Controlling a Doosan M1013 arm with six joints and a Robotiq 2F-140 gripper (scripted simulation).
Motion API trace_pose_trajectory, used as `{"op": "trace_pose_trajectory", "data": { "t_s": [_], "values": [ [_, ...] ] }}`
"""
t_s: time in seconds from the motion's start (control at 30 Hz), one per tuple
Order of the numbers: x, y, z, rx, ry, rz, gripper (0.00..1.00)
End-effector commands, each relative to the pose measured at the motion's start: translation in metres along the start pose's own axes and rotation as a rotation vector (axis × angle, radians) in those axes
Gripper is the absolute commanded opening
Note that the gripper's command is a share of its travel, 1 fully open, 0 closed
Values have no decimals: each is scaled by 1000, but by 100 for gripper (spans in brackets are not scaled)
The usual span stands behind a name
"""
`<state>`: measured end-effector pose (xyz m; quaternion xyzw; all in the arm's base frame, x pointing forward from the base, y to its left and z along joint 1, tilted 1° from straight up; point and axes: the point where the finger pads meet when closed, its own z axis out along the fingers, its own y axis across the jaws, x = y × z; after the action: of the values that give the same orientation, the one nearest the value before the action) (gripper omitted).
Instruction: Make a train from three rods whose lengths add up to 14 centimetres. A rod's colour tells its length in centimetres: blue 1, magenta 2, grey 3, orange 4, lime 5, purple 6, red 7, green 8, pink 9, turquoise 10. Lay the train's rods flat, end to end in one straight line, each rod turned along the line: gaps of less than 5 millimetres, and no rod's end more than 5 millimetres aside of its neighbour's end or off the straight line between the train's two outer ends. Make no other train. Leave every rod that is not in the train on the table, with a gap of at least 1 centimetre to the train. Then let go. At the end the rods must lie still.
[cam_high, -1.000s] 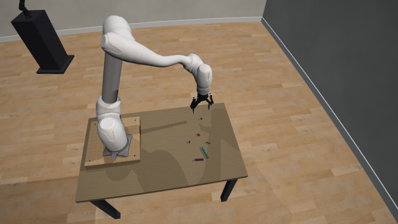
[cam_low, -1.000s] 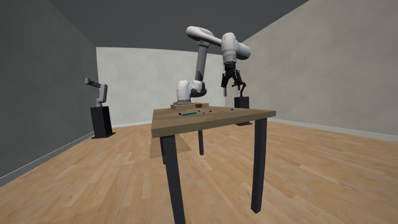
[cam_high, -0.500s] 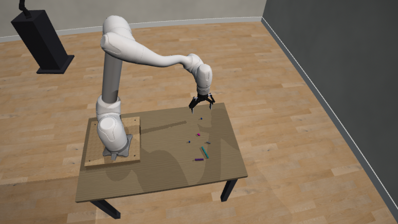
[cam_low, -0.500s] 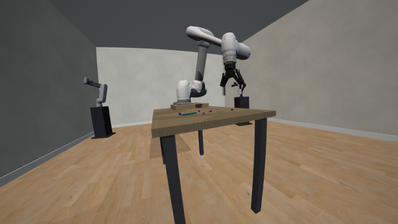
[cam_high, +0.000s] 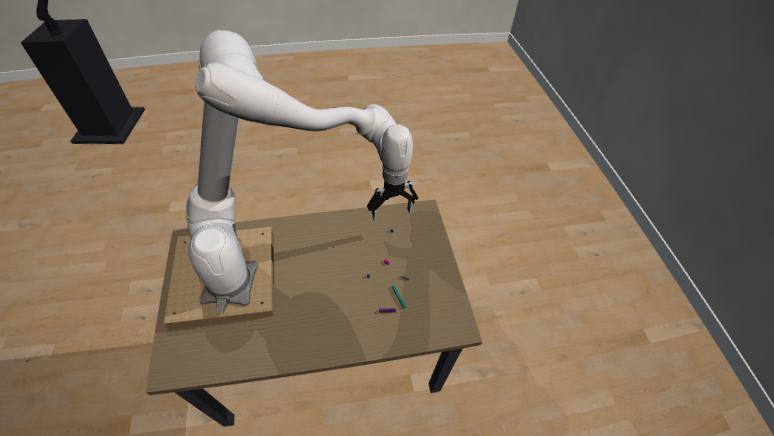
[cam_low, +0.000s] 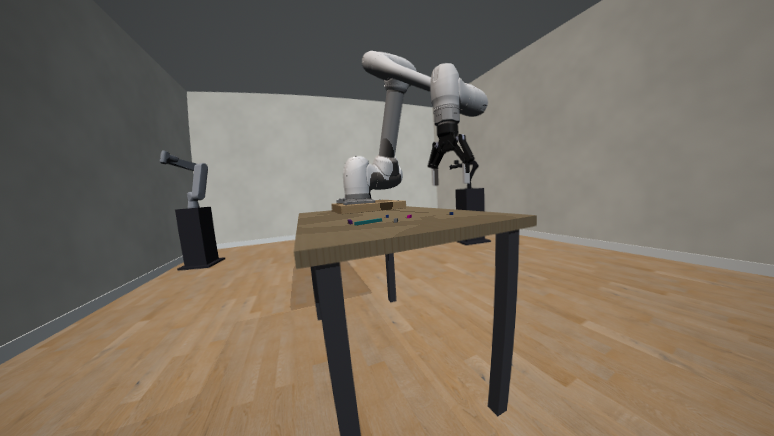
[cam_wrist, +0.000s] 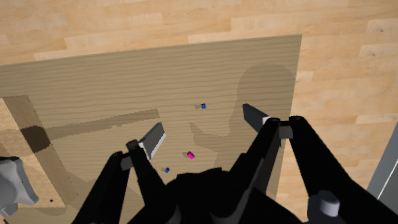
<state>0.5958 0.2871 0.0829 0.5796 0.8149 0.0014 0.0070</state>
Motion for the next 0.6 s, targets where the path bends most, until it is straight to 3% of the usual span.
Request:
{"op": "trace_pose_trajectory", "data": {
  "t_s": [0.0,0.43,0.57],
  "values": [
    [2,1,-5,-4,4,3,100],
    [1,1,-5,-4,4,-3,100],
    [-28,3,-2,-4,4,-109,100]
  ]
}}
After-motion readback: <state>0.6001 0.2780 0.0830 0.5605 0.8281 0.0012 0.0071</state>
